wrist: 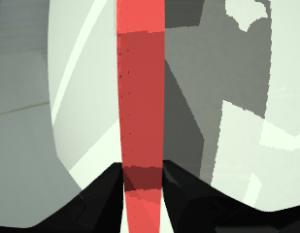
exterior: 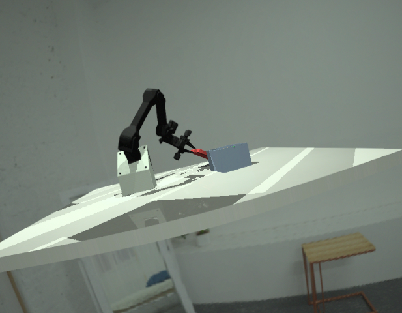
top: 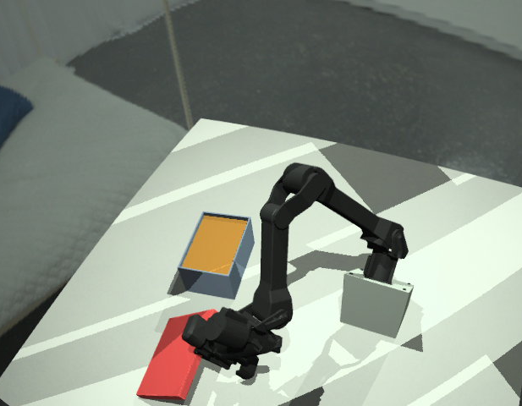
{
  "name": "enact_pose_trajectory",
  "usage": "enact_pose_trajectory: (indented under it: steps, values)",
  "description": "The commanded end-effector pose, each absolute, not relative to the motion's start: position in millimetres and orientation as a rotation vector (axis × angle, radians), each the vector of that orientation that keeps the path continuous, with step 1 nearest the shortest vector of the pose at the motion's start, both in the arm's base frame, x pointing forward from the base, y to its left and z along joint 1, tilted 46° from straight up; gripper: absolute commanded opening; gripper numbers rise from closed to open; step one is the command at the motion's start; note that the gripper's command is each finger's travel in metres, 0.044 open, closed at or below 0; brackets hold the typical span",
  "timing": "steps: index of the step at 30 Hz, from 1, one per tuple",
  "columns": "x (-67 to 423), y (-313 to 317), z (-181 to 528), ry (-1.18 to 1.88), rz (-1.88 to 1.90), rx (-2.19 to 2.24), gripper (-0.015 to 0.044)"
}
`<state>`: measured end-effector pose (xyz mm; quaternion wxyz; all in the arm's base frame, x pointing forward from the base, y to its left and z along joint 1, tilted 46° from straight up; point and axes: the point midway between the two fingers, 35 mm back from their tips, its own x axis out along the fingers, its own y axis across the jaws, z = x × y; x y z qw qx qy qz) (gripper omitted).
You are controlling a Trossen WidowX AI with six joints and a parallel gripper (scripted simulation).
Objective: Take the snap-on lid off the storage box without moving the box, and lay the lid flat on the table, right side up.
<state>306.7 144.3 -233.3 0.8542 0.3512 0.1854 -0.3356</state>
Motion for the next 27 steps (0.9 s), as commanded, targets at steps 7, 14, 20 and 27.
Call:
enact_pose_trajectory:
  steps: [7, 14, 20, 27]
  values:
    - [302.7, 131.4, -244.2, 0.402, -0.721, 0.724, 0.0000]
    - [302.1, 127.3, -248.1, 0.402, -0.721, 0.723, 0.0000]
    - [301.6, 123.9, -251.5, 0.402, -0.721, 0.723, 0.0000]
    - [301.0, 119.8, -255.4, 0.402, -0.721, 0.723, 0.0000]
